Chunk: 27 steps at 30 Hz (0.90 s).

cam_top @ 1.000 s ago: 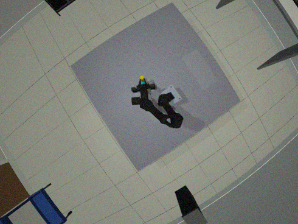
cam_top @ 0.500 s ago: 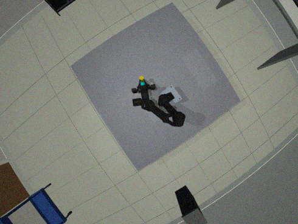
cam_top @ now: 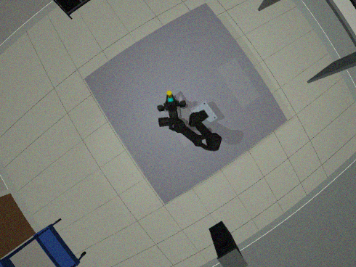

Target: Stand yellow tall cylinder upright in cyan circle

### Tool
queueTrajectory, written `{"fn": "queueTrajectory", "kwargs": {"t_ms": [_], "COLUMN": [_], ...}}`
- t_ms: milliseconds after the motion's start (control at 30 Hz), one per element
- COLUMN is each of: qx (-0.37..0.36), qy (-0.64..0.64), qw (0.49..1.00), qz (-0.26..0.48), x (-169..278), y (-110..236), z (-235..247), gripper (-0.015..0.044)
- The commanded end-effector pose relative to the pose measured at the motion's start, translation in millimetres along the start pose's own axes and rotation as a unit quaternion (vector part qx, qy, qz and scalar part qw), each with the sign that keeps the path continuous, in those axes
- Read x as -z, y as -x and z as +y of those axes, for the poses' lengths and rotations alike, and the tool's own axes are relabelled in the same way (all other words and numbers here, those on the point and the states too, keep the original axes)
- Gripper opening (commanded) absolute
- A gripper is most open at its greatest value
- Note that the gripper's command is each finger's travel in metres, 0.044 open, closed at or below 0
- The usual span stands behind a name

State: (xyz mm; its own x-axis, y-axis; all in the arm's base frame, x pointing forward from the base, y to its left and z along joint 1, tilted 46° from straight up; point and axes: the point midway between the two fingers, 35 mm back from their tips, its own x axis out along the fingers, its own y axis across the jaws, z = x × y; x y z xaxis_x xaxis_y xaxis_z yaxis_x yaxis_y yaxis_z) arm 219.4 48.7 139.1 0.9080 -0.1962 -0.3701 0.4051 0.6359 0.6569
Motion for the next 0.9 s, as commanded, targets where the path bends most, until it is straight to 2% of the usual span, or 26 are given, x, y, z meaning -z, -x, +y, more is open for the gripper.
{"fn": "queueTrajectory", "kwargs": {"t_ms": [0, 867], "qx": [0.001, 0.009], "qy": [-0.003, -0.005], "qw": [1.0, 1.0], "qz": [-0.003, 0.002], "x": [0.3, 57.2], "y": [-0.4, -9.1], "z": [0.2, 3.4], "gripper": [0.0105, 0.0105]}}
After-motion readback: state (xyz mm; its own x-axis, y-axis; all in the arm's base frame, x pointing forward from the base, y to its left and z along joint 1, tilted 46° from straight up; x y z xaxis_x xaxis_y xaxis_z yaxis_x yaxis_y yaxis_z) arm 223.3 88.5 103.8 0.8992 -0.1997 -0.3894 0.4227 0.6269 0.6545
